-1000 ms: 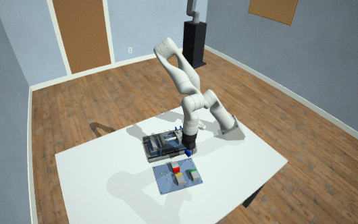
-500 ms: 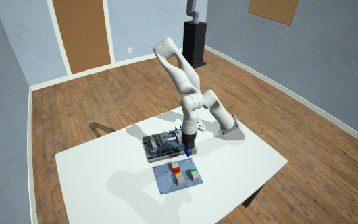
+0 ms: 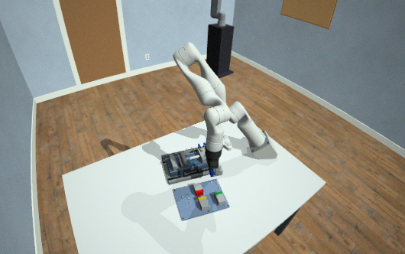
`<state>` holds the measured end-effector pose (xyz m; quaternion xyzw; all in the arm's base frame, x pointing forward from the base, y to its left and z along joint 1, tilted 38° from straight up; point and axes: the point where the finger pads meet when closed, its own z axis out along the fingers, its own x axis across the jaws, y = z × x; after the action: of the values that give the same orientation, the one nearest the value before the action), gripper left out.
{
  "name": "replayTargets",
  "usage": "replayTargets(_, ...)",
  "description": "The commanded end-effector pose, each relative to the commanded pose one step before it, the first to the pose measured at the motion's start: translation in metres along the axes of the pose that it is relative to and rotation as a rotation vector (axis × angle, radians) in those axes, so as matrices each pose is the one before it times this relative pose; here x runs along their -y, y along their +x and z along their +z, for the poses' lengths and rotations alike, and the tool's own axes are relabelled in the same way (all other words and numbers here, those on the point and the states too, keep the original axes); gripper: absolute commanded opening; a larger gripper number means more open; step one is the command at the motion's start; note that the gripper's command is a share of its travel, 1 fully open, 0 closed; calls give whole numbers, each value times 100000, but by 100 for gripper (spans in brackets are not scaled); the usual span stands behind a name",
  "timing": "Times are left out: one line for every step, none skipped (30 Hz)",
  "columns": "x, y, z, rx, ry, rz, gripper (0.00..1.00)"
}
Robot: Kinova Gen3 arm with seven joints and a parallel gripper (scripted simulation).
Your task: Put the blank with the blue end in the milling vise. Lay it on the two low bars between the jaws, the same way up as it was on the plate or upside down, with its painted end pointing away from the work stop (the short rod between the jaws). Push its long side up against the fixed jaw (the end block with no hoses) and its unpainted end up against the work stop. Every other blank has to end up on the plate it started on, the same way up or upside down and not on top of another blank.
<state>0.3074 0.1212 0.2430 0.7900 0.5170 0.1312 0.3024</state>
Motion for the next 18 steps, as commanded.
replayTargets(4,22,-74,-337,-24,3035,0)
replayTargets(0,0,-3,-9,-1,1533,0)
replayTargets(0,0,0,0,0,0,0)
replayTargets(0,0,0,0,0,0,0)
replayTargets(-2,5,28,160,15,1358,0)
replayTargets(0,0,-2,-17,0,1533,0)
replayTargets(0,0,-2,-17,0,1533,0)
replayTargets(0,0,-2,-17,0,1533,0)
replayTargets(0,0,-2,-17,0,1533,0)
replayTargets(0,0,-2,-17,0,1533,0)
replayTargets(0,0,-2,-17,0,1533,0)
replayTargets(0,0,-2,-17,0,1533,0)
replayTargets(0,0,-2,-17,0,1533,0)
replayTargets(0,0,-2,-17,0,1533,0)
replayTargets(0,0,-2,-17,0,1533,0)
replayTargets(0,0,-2,-17,0,1533,0)
replayTargets(0,0,-2,-17,0,1533,0)
replayTargets(0,0,-2,-17,0,1533,0)
